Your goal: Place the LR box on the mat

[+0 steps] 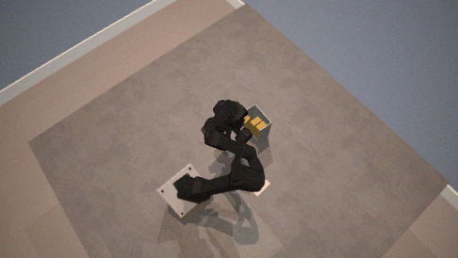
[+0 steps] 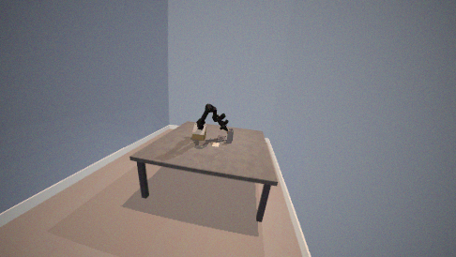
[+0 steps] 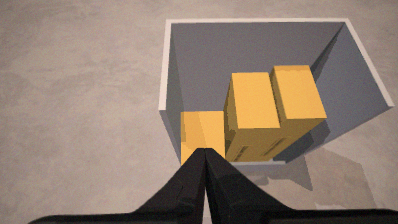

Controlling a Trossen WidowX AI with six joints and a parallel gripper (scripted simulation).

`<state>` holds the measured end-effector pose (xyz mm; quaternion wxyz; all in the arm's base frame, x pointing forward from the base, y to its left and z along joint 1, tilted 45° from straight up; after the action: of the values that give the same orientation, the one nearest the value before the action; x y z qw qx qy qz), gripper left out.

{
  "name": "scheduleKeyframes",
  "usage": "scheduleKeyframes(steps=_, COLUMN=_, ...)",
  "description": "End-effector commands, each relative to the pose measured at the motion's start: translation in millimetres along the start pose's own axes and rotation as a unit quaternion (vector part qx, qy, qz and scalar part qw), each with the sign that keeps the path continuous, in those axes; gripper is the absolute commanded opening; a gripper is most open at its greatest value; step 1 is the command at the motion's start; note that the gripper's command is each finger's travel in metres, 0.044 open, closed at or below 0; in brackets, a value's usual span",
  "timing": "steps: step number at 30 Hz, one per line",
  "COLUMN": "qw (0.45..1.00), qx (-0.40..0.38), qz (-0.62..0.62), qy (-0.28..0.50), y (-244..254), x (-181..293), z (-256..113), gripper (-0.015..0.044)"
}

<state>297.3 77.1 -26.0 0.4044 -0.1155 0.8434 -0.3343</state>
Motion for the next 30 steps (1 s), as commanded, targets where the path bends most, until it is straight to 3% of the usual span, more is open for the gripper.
scheduleKeyframes(steps=1, qw=1.0, qx=0.003, qz=-0.004, qy=0.006, y=-1.7, x=7.6, z=-0.2, gripper=0.0)
scheduleKeyframes(steps=30, qw=1.0, qx=0.003, qz=-0.004, qy=0.006, y=-2.0, x=12.6, z=-1.3, gripper=0.0)
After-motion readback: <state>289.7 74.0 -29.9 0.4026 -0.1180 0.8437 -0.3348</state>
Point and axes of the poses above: the point midway between the two fingers, 35 mm back from their tips, its own z axis out along the fingers, its own y axis across the jaws, x = y × z, the point moved 2 cm from there along -z, back along the fingers, and after that the axes turned 3 degrees about z, right-handed, at the moved point
